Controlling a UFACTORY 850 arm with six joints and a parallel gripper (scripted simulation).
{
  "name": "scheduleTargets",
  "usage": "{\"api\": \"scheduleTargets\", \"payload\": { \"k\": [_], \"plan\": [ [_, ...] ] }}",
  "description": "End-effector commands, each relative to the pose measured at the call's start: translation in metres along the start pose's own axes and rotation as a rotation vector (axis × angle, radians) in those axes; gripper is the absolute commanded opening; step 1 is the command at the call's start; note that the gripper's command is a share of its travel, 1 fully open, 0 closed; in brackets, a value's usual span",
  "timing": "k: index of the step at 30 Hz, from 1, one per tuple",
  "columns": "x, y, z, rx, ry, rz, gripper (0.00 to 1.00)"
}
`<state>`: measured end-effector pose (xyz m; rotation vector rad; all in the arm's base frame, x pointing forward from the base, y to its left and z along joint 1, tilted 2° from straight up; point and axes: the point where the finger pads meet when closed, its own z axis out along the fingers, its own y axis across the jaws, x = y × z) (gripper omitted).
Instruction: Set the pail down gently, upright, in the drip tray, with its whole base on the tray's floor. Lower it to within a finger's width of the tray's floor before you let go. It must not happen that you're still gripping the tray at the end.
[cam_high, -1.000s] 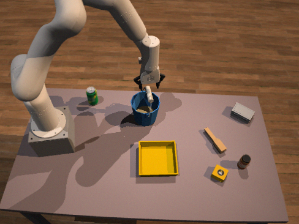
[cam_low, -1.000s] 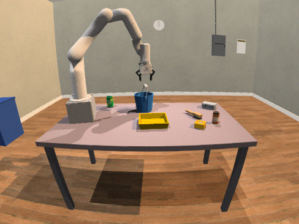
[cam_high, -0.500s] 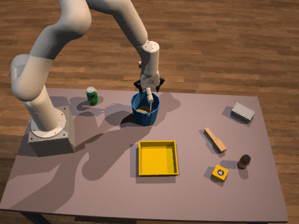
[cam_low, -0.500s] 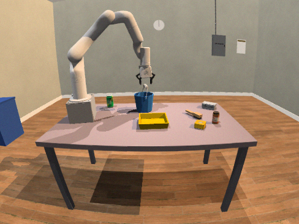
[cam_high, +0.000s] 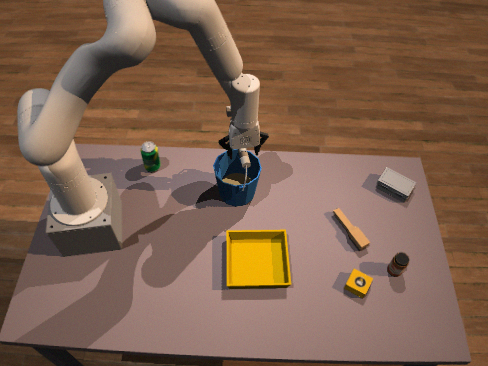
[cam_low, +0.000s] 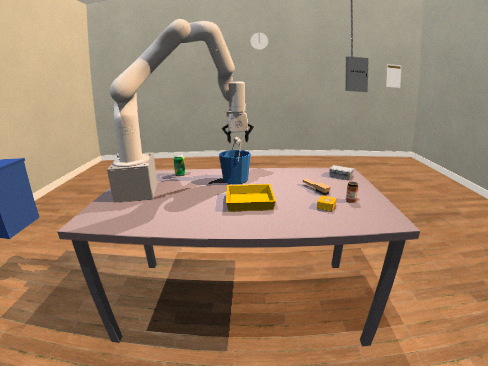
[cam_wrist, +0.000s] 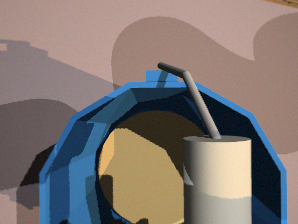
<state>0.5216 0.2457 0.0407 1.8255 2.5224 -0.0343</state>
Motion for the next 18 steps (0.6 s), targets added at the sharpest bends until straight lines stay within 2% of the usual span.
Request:
{"api": "scheduleTargets", "payload": {
  "k": [1, 18],
  "plan": [
    [0.0002, 0.0011, 0.0036, -0.002, 0.0, 0.0, 1.0],
    [0.0002, 0.0011, 0.0063, -0.002, 0.0, 0.0, 1.0]
  ]
}}
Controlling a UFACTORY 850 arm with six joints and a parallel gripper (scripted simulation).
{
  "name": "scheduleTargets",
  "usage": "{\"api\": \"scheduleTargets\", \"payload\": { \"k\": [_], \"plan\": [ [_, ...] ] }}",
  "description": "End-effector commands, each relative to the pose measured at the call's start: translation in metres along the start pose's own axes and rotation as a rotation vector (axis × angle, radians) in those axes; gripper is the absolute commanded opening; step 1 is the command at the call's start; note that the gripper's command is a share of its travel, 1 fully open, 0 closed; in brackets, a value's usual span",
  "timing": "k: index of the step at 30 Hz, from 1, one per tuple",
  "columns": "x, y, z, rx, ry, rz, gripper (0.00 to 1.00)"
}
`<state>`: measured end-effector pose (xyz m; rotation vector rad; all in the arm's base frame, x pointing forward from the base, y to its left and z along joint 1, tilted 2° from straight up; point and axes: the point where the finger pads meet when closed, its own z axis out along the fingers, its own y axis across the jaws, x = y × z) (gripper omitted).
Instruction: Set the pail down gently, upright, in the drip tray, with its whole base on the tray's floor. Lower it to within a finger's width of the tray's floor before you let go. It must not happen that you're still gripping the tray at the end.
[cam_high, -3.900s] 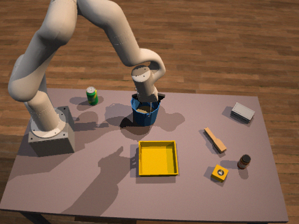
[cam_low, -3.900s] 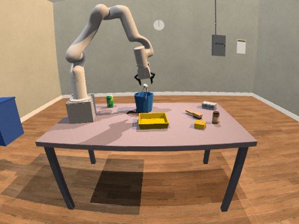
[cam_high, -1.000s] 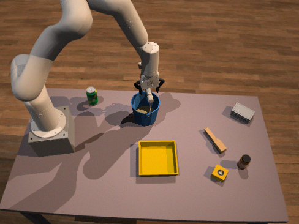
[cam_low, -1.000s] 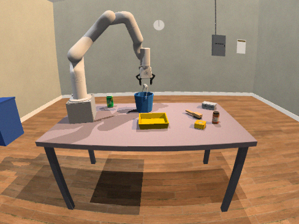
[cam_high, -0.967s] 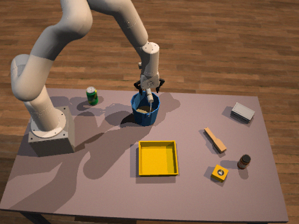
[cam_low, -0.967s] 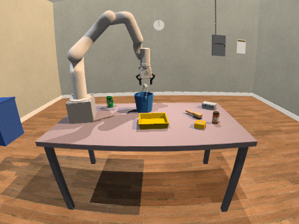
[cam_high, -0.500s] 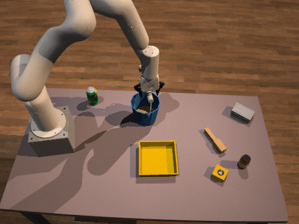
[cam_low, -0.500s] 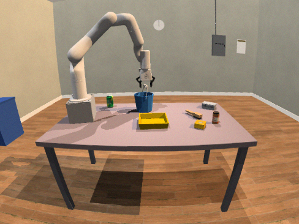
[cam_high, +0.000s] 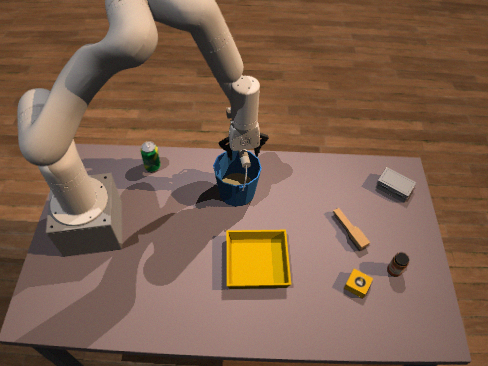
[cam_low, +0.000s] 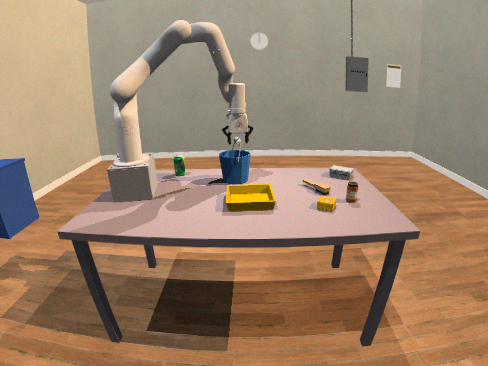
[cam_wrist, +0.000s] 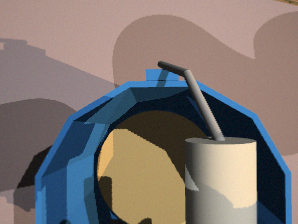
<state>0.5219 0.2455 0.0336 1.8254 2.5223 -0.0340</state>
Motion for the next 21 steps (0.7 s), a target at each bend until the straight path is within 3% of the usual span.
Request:
{"api": "scheduleTargets", "payload": {
  "k": [1, 6, 7, 21],
  "plan": [
    [0.0001, 0.0009, -0.0008, -0.002, 0.0, 0.0, 1.0],
    [0.0001, 0.0009, -0.0008, -0.002, 0.0, 0.0, 1.0],
    [0.0001, 0.0009, -0.0008, -0.002, 0.0, 0.0, 0.0],
    [0.0001, 0.0009, -0.0008, -0.002, 0.0, 0.0, 0.0]
  ]
}}
